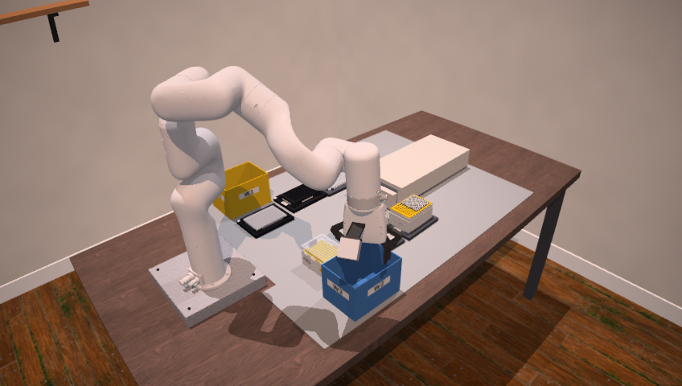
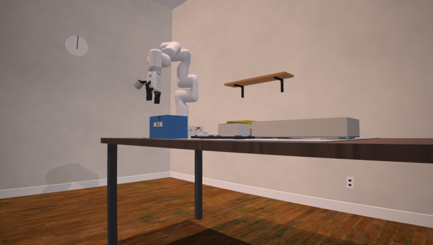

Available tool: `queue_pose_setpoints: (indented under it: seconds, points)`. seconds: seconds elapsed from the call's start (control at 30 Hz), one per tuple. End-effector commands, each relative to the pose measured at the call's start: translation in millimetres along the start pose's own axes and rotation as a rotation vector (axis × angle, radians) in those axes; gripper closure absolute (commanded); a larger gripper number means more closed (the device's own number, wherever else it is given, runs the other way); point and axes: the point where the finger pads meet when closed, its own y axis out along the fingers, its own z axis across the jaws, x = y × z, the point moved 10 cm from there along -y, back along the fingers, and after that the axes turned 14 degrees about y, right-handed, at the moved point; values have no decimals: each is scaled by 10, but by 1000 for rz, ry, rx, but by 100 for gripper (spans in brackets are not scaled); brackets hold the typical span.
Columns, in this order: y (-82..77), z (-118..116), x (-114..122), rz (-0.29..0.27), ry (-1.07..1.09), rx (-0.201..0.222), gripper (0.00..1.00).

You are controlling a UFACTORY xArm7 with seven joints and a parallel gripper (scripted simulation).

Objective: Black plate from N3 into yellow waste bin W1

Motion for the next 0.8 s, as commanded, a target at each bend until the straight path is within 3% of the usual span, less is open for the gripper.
queue_pose_setpoints:
  seconds: [0.0,0.53,0.77]
  points:
    - [-18,-9,2,-1,0,-5,0]
    - [-18,-9,2,-1,0,-5,0]
    - [-67,79,291,-4,-176,-4,0]
